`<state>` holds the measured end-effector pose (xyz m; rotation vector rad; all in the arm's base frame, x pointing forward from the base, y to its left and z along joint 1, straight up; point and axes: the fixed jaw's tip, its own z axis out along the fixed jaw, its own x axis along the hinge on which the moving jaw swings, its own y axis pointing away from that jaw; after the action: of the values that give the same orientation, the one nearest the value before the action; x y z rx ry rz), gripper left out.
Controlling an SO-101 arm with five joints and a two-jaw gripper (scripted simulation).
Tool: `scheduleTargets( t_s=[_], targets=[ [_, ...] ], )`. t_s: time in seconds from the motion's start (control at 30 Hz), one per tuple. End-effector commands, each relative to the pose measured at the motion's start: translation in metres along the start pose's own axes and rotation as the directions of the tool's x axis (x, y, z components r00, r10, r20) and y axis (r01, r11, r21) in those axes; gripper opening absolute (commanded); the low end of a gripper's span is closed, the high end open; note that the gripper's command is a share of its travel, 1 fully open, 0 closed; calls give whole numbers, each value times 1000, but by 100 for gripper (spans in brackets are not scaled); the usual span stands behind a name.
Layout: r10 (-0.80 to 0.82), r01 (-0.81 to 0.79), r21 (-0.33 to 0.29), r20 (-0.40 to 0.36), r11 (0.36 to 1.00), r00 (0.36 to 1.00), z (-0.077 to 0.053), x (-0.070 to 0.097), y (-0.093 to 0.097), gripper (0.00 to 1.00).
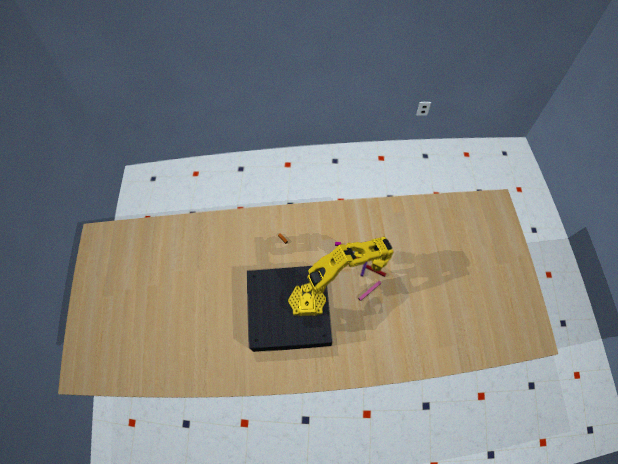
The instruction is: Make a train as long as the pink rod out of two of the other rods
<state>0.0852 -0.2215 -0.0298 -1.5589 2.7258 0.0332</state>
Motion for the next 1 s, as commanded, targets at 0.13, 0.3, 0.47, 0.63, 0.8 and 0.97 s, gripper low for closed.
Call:
scheduleTargets(
  t_s=[0.13, 0.3, 0.47, 0.63, 0.8, 0.97],
  targets=[
    [-1, 1, 2, 1, 1000, 1000, 15, 2, 0, 19],
    [-1, 1, 2, 1, 1000, 1000, 23, 2, 0, 19],
    [-1, 1, 2, 1, 1000, 1000, 31, 2, 0, 19],
    [-1, 1, 2, 1, 1000, 1000, 37, 1, 1, 19],
    [-1, 1, 2, 1, 1000, 1000, 38, 1, 1, 19],
    [-1, 1, 2, 1, 1000, 1000, 39, 1, 1, 19]
  ],
)
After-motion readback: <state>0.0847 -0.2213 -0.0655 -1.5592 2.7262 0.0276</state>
